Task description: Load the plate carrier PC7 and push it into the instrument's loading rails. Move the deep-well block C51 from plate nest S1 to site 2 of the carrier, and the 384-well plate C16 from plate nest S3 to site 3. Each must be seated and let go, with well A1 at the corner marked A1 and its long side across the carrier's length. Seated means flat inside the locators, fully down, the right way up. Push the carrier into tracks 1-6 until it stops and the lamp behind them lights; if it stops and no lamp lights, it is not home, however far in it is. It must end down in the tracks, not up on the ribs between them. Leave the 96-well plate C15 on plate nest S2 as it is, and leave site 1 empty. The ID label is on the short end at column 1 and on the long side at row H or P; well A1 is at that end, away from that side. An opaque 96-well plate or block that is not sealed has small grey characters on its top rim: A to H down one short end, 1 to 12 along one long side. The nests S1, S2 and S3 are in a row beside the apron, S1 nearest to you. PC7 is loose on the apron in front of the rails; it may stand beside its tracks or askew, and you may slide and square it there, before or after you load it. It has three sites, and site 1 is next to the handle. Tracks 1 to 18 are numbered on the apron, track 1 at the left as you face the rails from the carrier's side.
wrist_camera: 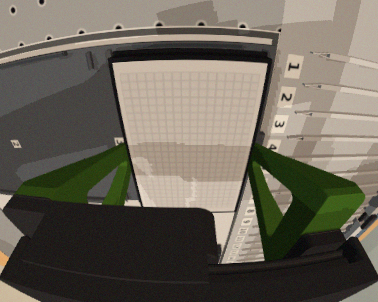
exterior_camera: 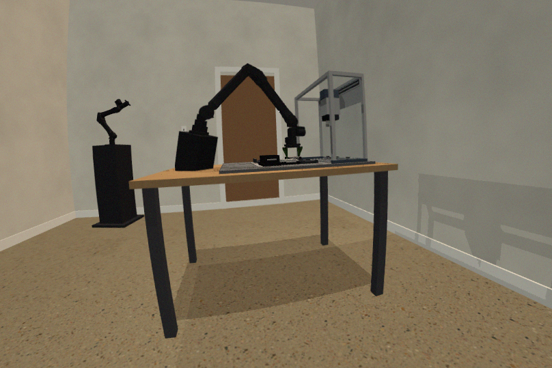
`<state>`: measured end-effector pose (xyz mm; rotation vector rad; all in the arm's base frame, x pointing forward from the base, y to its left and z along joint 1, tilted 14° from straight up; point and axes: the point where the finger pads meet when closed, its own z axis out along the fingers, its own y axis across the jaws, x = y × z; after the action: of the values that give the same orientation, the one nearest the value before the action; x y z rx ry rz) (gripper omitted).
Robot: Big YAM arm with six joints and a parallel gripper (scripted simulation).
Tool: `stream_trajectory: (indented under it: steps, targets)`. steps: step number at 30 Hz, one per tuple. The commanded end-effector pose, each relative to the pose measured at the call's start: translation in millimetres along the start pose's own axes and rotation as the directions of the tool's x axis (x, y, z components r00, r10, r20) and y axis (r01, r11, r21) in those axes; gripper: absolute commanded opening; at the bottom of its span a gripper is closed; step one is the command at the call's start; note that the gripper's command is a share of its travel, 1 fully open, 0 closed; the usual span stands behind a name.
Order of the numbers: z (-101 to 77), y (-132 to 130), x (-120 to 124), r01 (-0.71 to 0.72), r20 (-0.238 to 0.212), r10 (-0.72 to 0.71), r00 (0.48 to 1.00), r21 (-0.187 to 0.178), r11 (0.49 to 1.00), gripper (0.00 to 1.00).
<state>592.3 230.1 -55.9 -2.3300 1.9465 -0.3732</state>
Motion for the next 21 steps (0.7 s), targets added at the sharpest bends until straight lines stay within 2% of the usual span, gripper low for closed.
stream_trajectory:
  steps: [1, 21]
  targets:
    - [9.4, 3.5, 3.9, 0.005, 0.002, -0.005, 1.0, -0.007, 1.0, 0.0]
    - [9.5, 5.0, 4.4, 0.005, 0.001, -0.005, 1.0, -0.012, 1.0, 0.0]
